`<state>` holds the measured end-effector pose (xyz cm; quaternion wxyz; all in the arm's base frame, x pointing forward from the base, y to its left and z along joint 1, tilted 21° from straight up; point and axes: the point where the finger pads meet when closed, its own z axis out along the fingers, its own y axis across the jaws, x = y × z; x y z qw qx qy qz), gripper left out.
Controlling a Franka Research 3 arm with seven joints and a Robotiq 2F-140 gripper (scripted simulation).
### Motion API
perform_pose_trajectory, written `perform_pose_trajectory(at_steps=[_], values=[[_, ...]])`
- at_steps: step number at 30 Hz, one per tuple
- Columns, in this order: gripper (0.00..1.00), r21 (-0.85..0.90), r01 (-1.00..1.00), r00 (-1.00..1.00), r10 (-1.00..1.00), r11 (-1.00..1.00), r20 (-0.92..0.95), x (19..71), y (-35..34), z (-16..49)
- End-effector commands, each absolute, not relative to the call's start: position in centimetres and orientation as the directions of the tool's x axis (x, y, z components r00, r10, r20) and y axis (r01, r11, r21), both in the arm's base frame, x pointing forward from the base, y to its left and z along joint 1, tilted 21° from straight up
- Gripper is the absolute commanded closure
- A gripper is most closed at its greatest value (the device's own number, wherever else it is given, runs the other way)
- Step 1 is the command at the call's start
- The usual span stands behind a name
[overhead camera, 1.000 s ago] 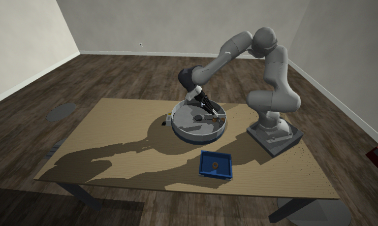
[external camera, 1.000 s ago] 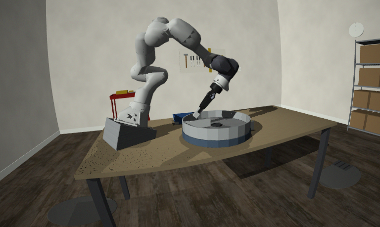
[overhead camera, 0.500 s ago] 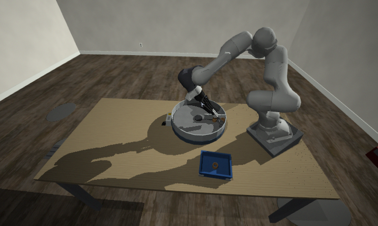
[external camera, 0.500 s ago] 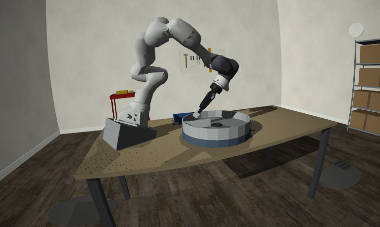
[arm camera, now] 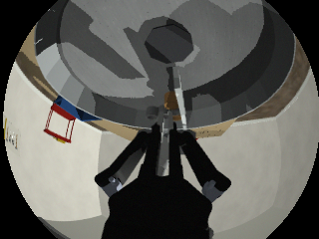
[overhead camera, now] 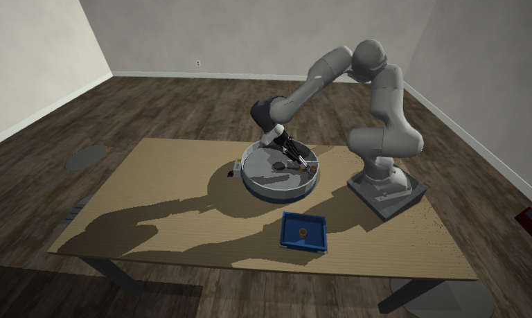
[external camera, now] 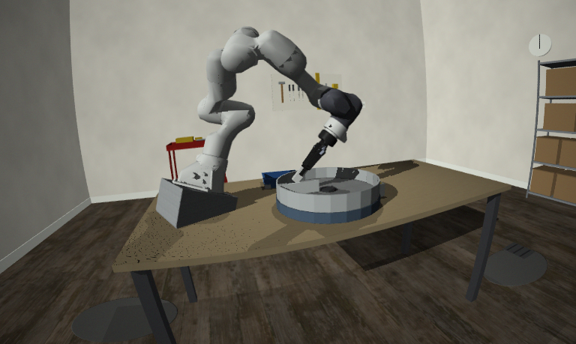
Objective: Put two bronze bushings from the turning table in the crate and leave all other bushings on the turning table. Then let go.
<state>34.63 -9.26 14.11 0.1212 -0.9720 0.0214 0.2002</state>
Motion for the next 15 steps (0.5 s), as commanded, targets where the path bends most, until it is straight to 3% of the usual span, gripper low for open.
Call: perform_pose_trajectory(at_steps=[1, 15], values=[[0.94, -0.225, -0.095, 0.921, 0.000, -0.970, -0.389, 35.01, -9.14, 13.55], [0.94, -0.225, -0.095, 0.921, 0.000, -0.970, -0.389, 35.10, -9.08, 13.27]])
